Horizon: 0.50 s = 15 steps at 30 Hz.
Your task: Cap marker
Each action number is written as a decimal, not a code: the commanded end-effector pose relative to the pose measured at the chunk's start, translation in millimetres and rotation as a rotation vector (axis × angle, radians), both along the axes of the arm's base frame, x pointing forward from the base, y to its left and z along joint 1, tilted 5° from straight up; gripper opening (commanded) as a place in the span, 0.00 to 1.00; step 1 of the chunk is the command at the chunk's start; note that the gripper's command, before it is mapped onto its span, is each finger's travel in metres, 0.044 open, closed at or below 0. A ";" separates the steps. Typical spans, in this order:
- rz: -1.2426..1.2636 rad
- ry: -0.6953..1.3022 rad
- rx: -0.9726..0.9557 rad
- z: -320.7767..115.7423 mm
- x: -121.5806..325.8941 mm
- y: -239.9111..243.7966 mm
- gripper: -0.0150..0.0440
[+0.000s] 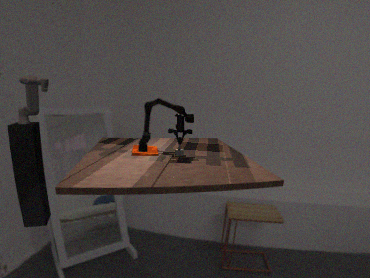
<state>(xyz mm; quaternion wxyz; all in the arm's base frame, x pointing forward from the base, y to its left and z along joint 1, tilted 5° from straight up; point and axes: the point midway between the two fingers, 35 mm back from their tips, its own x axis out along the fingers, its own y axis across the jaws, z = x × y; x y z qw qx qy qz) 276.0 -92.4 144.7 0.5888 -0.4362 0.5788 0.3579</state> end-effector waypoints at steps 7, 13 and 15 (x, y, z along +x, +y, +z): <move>0.006 0.002 0.003 -17.7 0.7 -0.8 0.25; 0.006 0.002 0.003 -27.4 0.6 -1.3 0.25; 0.006 0.002 0.003 -29.4 0.6 -1.4 0.25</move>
